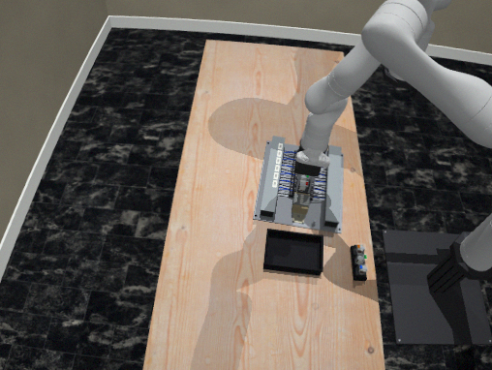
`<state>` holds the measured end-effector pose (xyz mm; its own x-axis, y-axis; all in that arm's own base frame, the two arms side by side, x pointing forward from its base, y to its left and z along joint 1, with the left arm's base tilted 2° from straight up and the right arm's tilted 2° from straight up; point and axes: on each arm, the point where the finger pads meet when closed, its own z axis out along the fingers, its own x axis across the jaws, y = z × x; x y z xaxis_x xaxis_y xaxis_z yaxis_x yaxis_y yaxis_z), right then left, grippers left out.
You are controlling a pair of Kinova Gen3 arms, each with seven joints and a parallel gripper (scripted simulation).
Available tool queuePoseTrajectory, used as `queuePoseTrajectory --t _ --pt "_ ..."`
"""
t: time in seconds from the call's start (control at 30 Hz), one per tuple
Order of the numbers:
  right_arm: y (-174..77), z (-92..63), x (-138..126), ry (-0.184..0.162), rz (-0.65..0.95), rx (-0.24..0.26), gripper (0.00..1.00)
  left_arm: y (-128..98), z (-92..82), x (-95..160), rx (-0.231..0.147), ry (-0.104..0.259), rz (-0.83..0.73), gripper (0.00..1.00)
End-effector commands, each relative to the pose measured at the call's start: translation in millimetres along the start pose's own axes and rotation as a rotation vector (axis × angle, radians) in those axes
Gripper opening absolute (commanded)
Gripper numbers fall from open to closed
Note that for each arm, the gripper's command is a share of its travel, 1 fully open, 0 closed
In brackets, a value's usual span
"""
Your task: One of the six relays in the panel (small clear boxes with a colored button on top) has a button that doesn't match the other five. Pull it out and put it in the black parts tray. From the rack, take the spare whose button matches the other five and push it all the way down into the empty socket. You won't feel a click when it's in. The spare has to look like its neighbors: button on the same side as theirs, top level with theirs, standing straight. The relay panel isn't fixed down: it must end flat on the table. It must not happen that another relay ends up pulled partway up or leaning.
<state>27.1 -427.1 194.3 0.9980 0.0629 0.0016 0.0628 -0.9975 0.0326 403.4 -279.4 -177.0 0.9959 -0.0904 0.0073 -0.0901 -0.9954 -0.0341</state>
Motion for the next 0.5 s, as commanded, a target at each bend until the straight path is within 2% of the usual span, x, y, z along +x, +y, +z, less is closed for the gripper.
queuePoseTrajectory --t 0.0,0.47 --pt "0.4 -0.6 0.0 0.000 0.000 -0.002 1.00 0.8 -1.5 1.5 -0.002 0.000 0.000 0.00" --pt "0.4 -0.6 0.0 0.000 0.000 -0.002 1.00 0.8 -1.6 1.9 -0.002 -0.014 0.000 0.00"
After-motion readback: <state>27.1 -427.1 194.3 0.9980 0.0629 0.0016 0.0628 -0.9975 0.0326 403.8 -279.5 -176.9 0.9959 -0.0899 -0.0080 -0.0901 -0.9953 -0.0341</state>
